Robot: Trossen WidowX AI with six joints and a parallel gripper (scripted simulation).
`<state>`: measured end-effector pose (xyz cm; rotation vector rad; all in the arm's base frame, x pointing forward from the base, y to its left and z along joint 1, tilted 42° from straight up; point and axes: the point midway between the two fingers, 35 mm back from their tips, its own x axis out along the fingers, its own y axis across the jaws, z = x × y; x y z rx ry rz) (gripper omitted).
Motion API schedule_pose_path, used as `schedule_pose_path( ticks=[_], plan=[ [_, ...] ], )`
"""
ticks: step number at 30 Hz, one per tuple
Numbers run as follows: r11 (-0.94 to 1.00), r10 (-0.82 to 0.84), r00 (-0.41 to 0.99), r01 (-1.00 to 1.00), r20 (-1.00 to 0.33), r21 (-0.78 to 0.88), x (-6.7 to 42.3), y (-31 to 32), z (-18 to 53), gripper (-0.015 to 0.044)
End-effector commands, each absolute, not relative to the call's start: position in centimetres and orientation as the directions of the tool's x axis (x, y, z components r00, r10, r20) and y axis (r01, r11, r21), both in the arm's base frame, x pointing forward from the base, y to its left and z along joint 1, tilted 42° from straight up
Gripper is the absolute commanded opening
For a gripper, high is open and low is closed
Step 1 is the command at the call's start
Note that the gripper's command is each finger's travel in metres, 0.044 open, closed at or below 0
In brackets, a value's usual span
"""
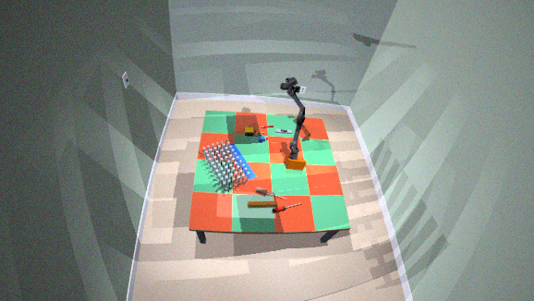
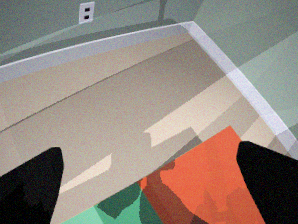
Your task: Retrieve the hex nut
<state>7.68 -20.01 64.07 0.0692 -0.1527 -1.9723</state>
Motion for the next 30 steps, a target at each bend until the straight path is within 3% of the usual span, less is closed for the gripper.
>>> schedule_pose_path(
  ticks=[1, 5, 16, 30],
  plan=[
    [-0.387, -0.919, -0.393, 0.912, 0.024, 0.138, 7.8, -20.1, 64.1, 0.0426],
    [-0.323, -0.941, -0.331, 0.940, 0.065, 0.110, 10.8, -20.9, 63.5, 0.0440],
    [0.018, -0.984, 0.020, 1.000, 0.175, -0.013, 24.6, -22.1, 58.8, 0.0440],
    [0.497, -0.837, 0.534, 0.834, 0.123, -0.238, 42.1, -14.3, 43.8, 0.0440]
  ],
)
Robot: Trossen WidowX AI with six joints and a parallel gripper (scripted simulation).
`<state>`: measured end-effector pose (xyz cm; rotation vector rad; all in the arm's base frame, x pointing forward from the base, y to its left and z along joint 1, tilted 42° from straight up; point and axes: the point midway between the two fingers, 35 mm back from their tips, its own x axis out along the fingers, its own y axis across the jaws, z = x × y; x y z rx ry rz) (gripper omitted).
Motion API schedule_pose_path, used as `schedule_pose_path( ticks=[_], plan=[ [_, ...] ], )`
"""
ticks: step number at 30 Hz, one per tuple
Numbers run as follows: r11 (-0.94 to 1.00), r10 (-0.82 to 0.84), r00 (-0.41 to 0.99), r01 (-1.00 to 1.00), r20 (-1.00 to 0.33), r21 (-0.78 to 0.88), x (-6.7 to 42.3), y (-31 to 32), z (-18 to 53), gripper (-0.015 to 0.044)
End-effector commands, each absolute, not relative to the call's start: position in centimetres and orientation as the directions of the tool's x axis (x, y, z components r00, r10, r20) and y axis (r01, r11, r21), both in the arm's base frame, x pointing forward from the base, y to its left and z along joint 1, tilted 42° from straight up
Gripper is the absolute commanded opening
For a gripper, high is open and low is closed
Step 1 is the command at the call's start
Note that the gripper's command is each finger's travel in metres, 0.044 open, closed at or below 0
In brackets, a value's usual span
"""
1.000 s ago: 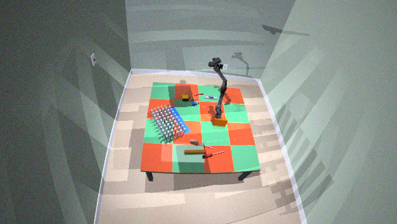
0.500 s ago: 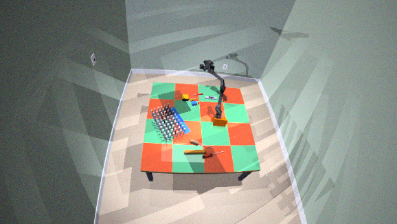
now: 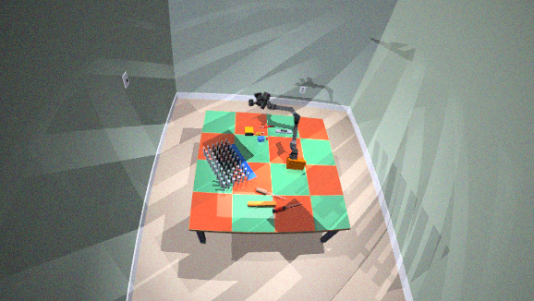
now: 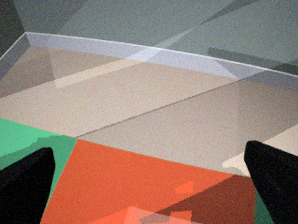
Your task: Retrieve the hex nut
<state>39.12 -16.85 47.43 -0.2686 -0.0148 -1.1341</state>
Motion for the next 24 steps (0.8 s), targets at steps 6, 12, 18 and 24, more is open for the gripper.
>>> schedule_pose_path(
  ticks=[6, 12, 18, 24],
  plan=[
    [0.680, -0.691, 0.722, 0.667, 0.039, -0.304, 46.4, -8.4, 35.4, 0.0440],
    [0.821, -0.508, 0.859, 0.457, -0.073, -0.342, 47.9, -1.9, 26.7, 0.0440],
    [0.911, -0.303, 0.930, 0.220, -0.206, -0.348, 46.5, 4.4, 18.1, 0.0440],
    [0.948, -0.096, 0.931, -0.023, -0.352, -0.318, 42.5, 9.8, 10.0, 0.0440]
  ],
)
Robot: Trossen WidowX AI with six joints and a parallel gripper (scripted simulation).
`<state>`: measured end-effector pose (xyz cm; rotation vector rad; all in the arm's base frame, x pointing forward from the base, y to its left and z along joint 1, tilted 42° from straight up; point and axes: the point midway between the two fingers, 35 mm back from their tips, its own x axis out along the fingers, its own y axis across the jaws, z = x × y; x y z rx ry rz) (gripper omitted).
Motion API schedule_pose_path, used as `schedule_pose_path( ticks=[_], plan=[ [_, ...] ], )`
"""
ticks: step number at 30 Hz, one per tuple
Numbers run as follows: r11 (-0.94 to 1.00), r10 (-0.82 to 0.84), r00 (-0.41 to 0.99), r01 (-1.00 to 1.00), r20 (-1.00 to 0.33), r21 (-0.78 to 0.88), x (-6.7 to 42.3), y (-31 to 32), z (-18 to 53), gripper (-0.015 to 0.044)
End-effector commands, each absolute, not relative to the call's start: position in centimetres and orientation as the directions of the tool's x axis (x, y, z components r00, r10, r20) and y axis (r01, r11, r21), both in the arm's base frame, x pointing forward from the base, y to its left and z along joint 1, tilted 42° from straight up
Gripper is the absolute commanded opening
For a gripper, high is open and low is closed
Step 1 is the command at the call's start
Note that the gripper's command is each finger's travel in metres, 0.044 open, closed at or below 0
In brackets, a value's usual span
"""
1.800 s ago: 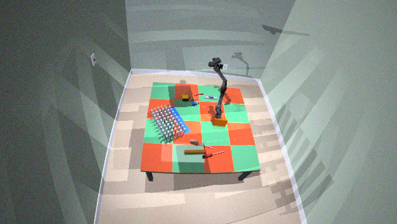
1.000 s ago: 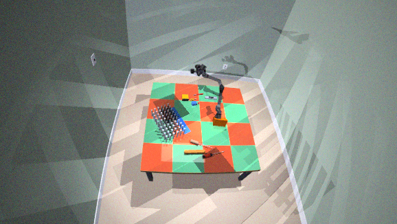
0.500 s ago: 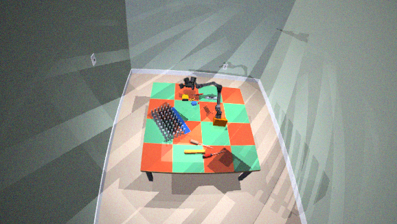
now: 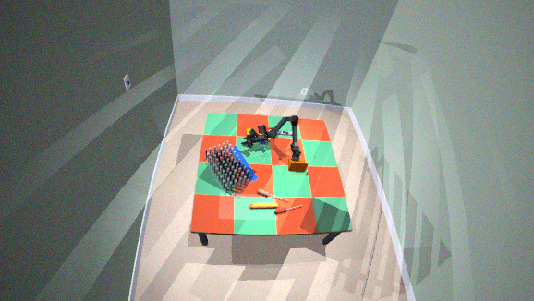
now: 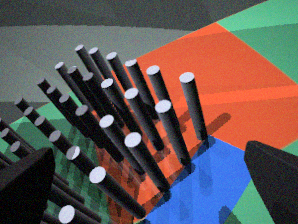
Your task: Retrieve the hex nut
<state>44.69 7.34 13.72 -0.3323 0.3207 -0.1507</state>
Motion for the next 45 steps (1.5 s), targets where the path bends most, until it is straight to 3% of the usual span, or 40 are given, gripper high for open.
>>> schedule_pose_path(
  ticks=[1, 9, 45],
  plan=[
    [0.949, -0.063, 0.924, -0.062, -0.377, -0.310, 41.6, 10.6, 8.8, 0.0440],
    [0.925, 0.135, 0.835, -0.300, -0.534, -0.234, 34.6, 14.3, 1.5, 0.0440],
    [0.903, 0.140, 0.819, -0.336, -0.556, -0.267, 34.9, 15.0, 1.1, 0.0440]
  ],
)
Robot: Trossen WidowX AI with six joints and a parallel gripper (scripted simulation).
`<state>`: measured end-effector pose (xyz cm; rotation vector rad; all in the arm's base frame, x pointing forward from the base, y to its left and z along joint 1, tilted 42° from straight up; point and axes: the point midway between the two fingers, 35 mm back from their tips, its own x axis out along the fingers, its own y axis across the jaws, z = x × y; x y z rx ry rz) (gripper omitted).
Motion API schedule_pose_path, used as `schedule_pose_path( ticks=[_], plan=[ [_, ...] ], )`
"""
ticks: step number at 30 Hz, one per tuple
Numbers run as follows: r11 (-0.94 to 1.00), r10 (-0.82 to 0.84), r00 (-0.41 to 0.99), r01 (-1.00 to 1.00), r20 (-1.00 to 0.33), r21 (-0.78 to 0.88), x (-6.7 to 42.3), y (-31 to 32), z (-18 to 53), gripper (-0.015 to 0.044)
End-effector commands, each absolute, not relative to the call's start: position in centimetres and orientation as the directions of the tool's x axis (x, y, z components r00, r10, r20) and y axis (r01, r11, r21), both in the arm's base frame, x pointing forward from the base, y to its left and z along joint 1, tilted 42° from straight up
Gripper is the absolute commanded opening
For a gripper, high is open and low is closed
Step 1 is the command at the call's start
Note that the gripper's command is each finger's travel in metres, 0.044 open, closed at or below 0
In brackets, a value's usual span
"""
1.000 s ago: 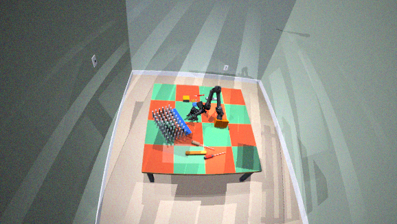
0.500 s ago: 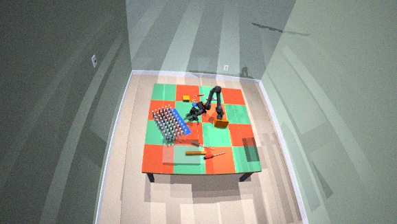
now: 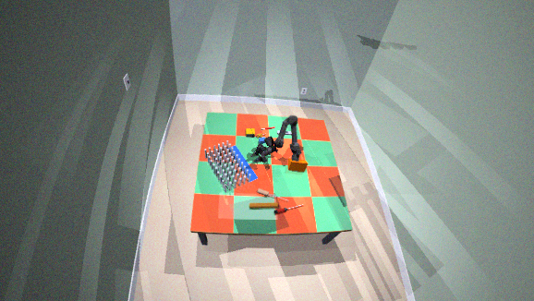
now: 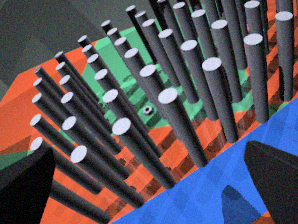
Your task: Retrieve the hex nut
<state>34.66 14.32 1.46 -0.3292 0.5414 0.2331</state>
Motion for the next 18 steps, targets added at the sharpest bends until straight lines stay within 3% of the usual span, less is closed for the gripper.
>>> schedule_pose_path(
  ticks=[1, 9, 14, 18],
  plan=[
    [0.872, 0.146, 0.799, -0.382, -0.584, -0.305, 35.1, 15.7, 0.5, 0.0440],
    [0.386, 0.141, 0.563, -0.789, -0.814, -0.478, 35.7, 22.8, -4.9, 0.0440],
    [-0.017, 0.081, 0.393, -0.918, -0.916, -0.395, 34.6, 26.1, -7.7, 0.0440],
    [-0.333, 0.007, 0.254, -0.911, -0.967, -0.242, 33.0, 28.3, -9.6, 0.0440]
  ],
)
